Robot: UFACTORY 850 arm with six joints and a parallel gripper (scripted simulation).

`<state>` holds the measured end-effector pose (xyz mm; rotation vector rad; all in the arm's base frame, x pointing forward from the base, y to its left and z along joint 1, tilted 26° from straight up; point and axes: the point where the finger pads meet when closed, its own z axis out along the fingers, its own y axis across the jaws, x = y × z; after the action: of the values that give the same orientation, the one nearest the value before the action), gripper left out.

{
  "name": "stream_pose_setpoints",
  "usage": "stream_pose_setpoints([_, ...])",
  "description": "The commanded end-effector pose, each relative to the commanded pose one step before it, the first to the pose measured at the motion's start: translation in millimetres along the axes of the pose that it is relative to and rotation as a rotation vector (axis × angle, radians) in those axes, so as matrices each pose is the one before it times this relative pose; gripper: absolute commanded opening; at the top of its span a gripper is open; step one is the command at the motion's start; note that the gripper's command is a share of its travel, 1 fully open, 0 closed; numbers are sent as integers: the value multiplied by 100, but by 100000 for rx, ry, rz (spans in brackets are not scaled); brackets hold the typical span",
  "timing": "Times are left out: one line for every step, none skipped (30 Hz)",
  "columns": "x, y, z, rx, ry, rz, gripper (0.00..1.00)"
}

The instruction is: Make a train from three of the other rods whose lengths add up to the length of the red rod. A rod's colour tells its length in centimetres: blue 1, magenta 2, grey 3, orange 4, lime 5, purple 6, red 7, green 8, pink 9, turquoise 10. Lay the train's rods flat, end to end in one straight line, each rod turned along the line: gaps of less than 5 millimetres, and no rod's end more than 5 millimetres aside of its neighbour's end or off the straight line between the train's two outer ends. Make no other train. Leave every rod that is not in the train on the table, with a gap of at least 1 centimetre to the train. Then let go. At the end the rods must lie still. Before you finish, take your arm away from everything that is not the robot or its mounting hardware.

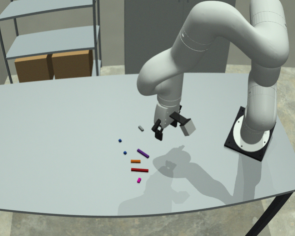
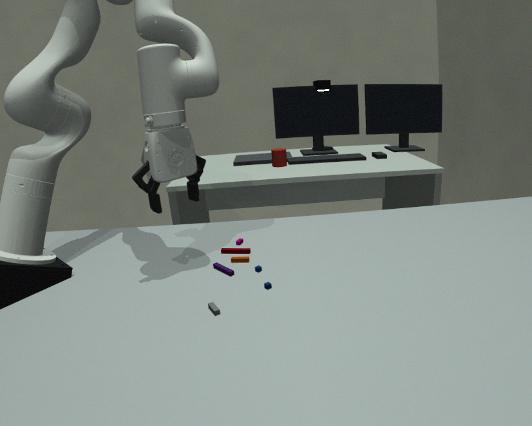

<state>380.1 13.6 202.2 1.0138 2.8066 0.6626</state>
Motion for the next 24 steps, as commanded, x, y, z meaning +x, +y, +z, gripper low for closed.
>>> stream_pose_setpoints([-76,49,-38,-67,-121,-316,100])
stream_pose_setpoints([0,0,0,0,0,0,100])
stream_pose_setpoints([0,0,0,0,0,0,100])
stream_pose_setpoints([-25,11,3,0,0,-372,100])
stream_pose_setpoints([-41,18,5,-1,0,-593,100])
stream_pose_setpoints([-59,25,8,-1,0,-856,100])
stream_pose_setpoints([-80,33,11,-1,0,-1154,100])
stream_pose_setpoints([-103,42,14,-1,0,-1483,100])
stream_pose_setpoints([-128,50,18,-2,0,-1837,100])
stream_pose_setpoints([-155,57,22,-2,0,-2212,100])
stream_pose_setpoints([-184,62,26,-2,0,-2604,100])
stream_pose_setpoints([-214,66,31,-3,0,-3008,100])
stream_pose_setpoints([-246,67,36,-3,0,-3419,100])
stream_pose_setpoints([-278,64,42,-3,0,-3835,100])
stream_pose_setpoints([-308,58,49,-3,0,-4227,100])
stream_pose_setpoints([-171,24,28,-2,0,-2330,100])
stream_pose_setpoints([-195,23,32,-2,0,-2648,100])
stream_pose_setpoints([-210,18,35,-2,0,-2851,100])
stream_pose_setpoints([0,0,0,0,0,0,100])
stream_pose_setpoints([0,0,0,0,0,0,100])
stream_pose_setpoints([-392,22,68,-4,0,-5313,100])
stream_pose_setpoints([-400,-1,73,-3,0,-5429,100])
stream_pose_setpoints([-156,-9,29,-1,0,-2129,100])
stream_pose_setpoints([-174,-14,33,-1,0,-2379,100])
